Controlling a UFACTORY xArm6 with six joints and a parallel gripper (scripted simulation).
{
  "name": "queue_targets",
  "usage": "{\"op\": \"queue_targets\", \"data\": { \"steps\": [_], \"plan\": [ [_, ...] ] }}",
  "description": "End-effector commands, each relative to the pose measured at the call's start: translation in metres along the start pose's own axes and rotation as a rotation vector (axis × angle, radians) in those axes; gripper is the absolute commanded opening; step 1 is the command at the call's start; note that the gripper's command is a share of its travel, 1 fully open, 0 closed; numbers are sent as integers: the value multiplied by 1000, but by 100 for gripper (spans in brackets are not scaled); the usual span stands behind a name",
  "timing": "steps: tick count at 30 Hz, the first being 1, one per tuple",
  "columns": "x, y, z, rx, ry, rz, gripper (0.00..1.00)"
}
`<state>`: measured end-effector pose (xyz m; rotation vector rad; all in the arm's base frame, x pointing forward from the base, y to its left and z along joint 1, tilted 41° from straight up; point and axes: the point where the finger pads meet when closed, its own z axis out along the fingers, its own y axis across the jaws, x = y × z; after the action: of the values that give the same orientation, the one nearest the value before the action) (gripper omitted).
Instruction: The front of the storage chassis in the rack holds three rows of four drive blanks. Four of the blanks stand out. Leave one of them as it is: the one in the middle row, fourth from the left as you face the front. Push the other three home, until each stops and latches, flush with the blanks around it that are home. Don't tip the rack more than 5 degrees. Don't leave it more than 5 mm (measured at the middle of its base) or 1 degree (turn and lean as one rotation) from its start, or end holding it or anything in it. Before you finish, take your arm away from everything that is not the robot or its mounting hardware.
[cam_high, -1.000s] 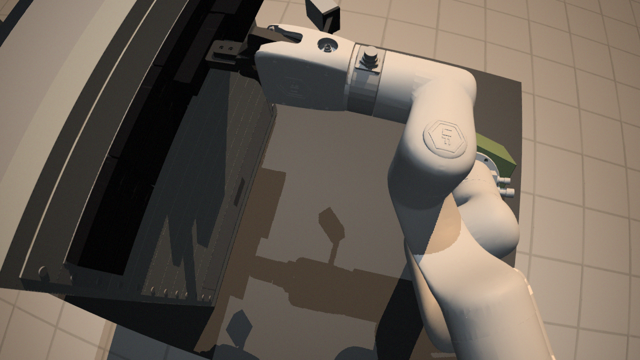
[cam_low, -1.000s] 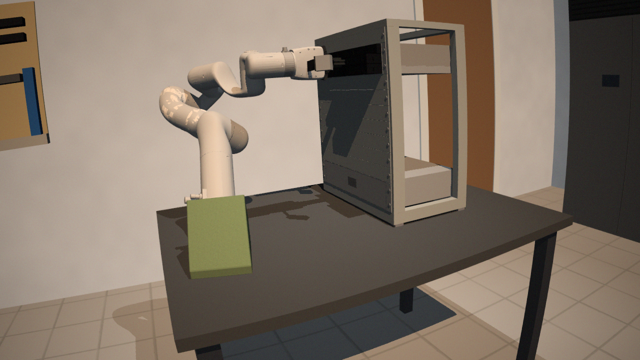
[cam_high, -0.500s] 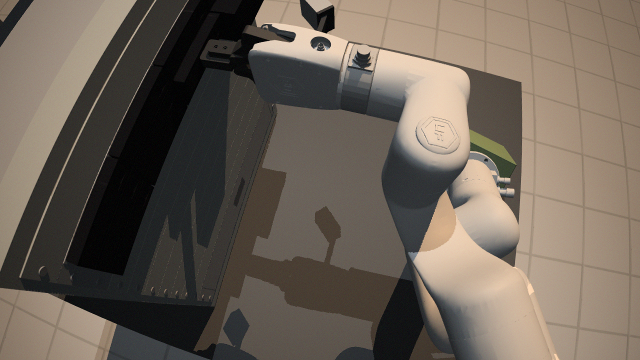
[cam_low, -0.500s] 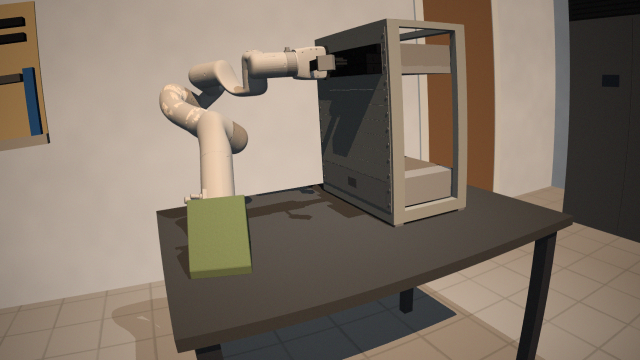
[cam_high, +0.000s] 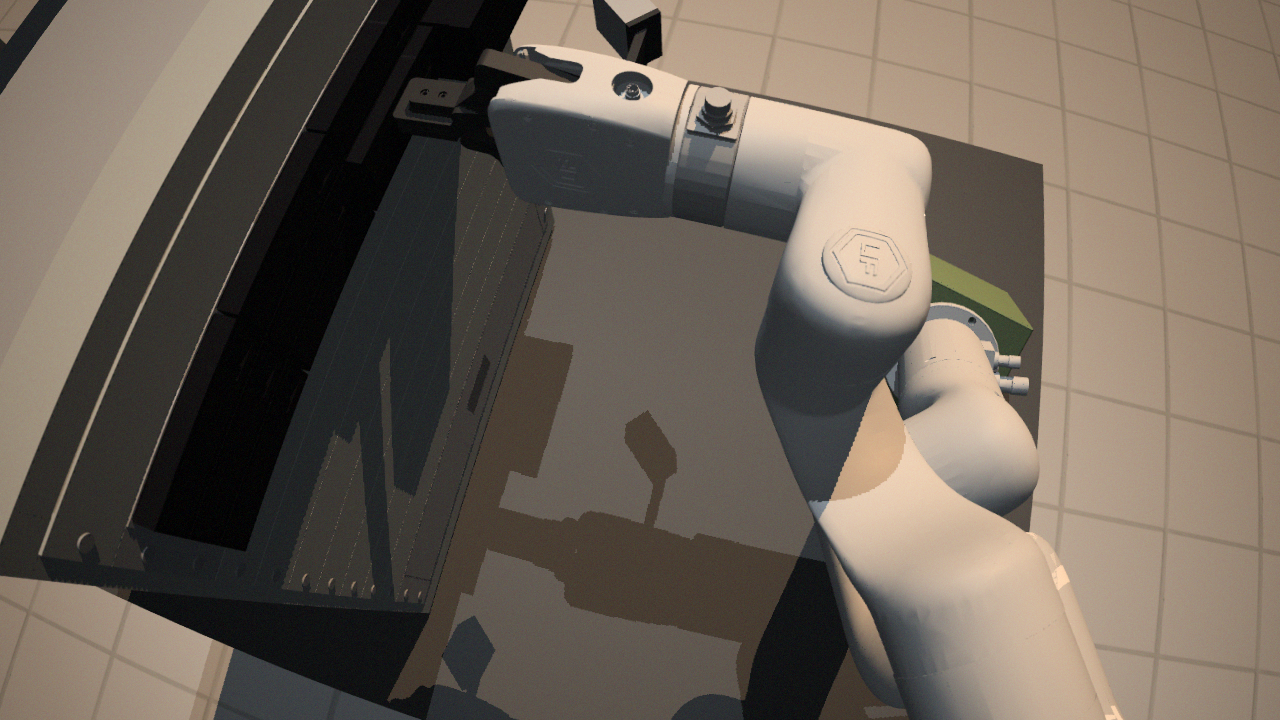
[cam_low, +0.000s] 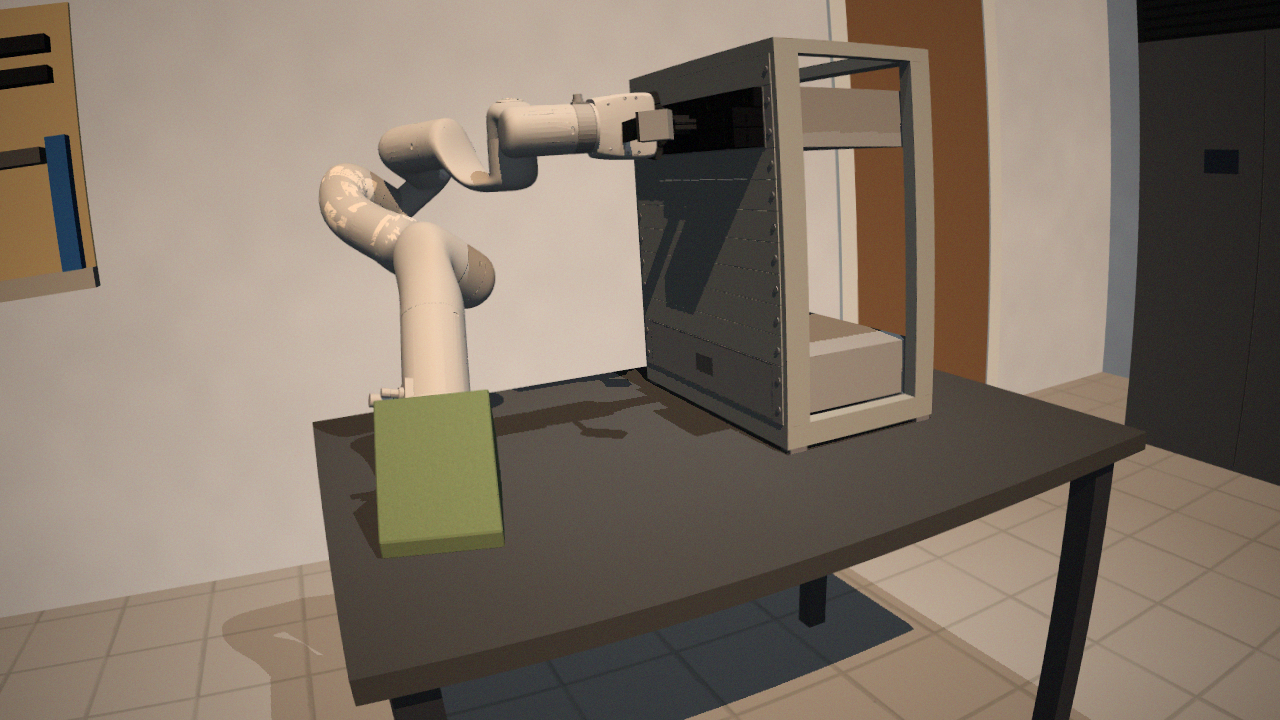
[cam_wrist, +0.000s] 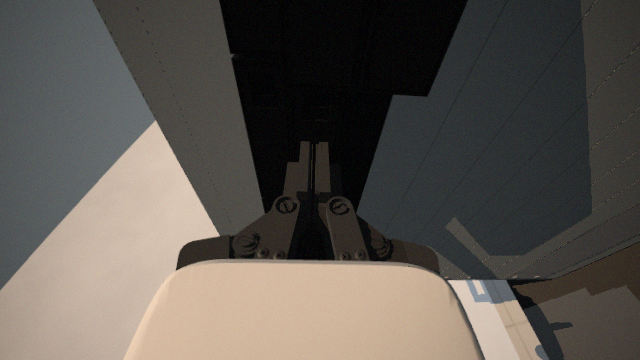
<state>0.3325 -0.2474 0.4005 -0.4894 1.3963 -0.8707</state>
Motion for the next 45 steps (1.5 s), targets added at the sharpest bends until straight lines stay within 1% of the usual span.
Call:
{"op": "queue_targets", "data": {
  "steps": [1, 45],
  "plan": [
    [-1, -1, 3, 2, -1, -2, 0],
    [-1, -1, 9, 2, -1, -2, 0]
  ]
}}
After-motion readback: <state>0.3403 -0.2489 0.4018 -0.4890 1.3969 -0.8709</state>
